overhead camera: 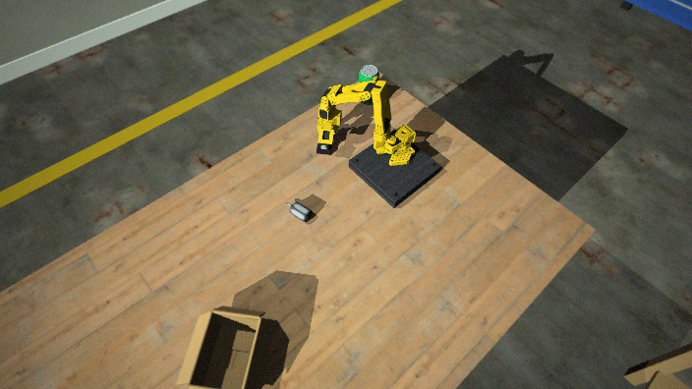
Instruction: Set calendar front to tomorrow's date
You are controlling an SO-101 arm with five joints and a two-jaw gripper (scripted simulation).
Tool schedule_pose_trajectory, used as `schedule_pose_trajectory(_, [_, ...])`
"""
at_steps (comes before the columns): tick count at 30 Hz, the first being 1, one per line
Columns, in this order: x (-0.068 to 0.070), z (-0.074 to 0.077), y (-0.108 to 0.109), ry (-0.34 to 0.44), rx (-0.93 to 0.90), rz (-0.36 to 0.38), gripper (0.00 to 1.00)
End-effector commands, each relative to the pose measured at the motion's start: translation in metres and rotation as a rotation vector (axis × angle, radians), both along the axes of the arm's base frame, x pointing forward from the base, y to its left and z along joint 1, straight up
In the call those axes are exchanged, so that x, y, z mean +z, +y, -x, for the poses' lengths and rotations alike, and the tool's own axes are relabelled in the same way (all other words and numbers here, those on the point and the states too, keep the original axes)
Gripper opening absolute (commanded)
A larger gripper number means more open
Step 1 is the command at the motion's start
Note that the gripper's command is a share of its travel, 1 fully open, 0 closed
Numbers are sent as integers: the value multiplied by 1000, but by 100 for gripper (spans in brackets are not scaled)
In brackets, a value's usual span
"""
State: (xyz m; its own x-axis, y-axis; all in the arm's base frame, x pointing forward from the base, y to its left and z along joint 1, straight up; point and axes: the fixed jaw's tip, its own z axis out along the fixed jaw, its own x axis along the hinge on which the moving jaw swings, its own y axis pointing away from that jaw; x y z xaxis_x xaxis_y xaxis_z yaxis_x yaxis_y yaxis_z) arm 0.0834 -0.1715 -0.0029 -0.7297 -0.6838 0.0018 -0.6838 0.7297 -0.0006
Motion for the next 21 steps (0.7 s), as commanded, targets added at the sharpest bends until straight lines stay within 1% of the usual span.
schedule_pose_trajectory(1, [1,-1,0,-1,-6,-2,0])
schedule_pose_trajectory(21, [4,-2,-1,-1,-6,-2,0])
